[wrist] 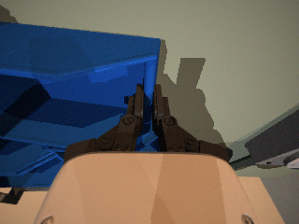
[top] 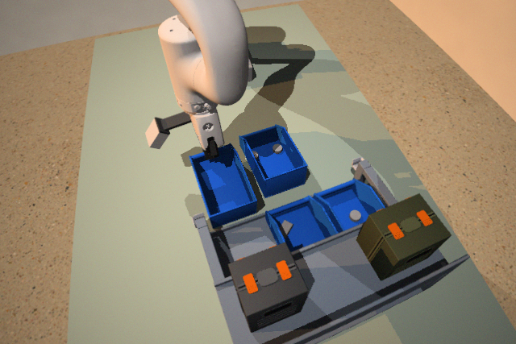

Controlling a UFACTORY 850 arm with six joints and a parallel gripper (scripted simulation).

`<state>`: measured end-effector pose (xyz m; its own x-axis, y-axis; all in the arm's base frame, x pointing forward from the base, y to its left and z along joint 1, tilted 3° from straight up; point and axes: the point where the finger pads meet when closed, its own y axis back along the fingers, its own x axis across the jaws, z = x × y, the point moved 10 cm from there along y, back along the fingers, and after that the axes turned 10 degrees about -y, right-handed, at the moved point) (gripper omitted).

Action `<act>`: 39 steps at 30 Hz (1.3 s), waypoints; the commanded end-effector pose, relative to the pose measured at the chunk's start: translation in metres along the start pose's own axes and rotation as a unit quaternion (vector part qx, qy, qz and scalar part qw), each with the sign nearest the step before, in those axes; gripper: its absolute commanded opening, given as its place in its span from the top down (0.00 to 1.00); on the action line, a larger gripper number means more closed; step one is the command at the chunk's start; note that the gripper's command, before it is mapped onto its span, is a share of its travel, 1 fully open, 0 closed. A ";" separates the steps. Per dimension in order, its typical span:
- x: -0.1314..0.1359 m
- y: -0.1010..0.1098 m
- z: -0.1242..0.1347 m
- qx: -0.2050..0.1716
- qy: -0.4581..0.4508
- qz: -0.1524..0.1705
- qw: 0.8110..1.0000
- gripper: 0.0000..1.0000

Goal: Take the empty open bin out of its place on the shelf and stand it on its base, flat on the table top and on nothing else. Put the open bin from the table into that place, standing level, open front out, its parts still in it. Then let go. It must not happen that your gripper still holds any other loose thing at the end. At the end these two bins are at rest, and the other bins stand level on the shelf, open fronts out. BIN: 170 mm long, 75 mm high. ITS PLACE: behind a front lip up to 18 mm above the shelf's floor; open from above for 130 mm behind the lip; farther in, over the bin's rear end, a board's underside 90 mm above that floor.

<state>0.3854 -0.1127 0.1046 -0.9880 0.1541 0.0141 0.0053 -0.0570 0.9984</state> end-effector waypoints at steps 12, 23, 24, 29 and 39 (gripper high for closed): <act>0.006 0.000 -0.002 -0.003 0.000 -0.006 1.000 1.00; 0.006 0.000 -0.002 -0.003 0.000 -0.006 1.000 1.00; 0.006 0.000 -0.002 -0.003 0.000 -0.006 1.000 1.00; 0.006 -0.001 -0.002 -0.003 0.000 -0.006 1.000 1.00; 0.006 -0.007 -0.002 -0.003 0.000 -0.006 1.000 1.00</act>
<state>0.3796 -0.1129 0.0999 -0.9880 0.1541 0.0121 0.0029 -0.0601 0.9982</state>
